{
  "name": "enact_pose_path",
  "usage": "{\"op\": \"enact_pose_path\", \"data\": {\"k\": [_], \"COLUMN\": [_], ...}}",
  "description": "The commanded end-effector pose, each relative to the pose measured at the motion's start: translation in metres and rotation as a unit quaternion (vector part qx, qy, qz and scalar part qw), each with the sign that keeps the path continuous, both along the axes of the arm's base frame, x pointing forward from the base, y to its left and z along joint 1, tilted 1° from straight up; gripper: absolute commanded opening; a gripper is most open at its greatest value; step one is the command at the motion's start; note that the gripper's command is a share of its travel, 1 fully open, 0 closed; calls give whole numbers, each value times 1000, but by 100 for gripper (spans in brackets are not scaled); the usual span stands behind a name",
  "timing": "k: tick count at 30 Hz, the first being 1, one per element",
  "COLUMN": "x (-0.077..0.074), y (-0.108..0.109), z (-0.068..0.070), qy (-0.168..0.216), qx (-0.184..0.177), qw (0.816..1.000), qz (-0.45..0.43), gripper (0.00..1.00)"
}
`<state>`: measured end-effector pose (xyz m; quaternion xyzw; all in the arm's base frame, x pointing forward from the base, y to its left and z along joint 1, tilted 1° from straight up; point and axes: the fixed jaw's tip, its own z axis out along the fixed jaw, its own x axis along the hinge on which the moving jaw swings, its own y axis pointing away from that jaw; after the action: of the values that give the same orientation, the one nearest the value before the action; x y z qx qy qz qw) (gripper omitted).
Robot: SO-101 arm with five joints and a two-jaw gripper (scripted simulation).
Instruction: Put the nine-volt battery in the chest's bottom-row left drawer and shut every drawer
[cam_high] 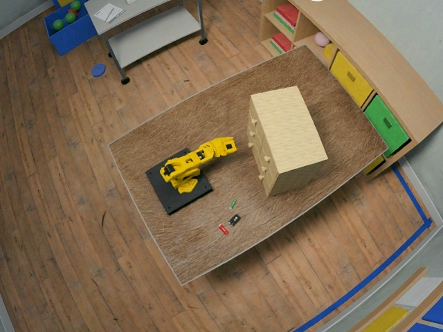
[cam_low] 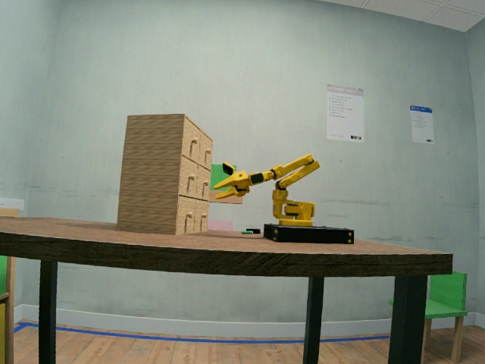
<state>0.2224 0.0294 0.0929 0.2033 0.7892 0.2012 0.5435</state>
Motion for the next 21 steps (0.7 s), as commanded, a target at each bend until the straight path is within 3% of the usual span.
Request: {"op": "enact_pose_path", "data": {"k": [1,9,21], "x": [-3,-3,20], "y": [1,1,-3], "z": [-6,-6,-19], "qy": [10,10,13], "qx": [5,5,4], "qw": [1000,1000,1000], "qz": [2,2,-11], "gripper": [24,21,21]}}
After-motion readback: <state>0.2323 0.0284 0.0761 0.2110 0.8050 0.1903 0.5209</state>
